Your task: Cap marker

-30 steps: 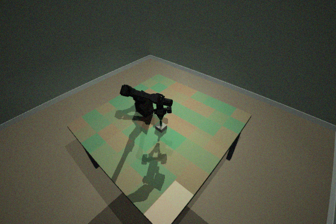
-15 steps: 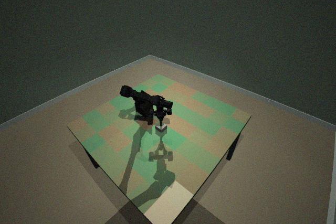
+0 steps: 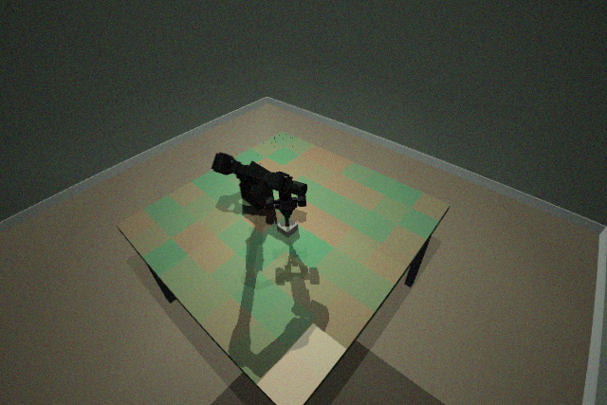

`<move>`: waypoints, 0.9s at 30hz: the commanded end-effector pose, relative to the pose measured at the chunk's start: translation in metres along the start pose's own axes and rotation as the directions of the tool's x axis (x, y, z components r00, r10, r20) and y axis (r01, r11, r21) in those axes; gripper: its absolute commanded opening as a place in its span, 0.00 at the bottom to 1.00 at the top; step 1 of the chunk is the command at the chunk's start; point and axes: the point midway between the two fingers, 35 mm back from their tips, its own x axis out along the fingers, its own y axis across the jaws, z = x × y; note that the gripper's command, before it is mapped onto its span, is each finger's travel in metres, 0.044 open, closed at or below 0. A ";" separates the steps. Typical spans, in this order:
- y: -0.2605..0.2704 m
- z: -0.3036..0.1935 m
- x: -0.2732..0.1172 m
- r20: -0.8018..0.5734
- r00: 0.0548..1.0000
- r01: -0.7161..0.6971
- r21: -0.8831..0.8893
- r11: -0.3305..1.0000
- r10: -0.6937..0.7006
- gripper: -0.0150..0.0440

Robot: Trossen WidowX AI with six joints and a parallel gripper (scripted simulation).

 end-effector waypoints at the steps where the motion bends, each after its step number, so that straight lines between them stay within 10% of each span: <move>1: -0.003 -0.002 0.020 -0.014 1.000 0.019 0.011 1.000 -0.019 0.25; 27: -0.005 0.002 0.060 -0.013 1.000 0.021 0.011 1.000 -0.021 0.25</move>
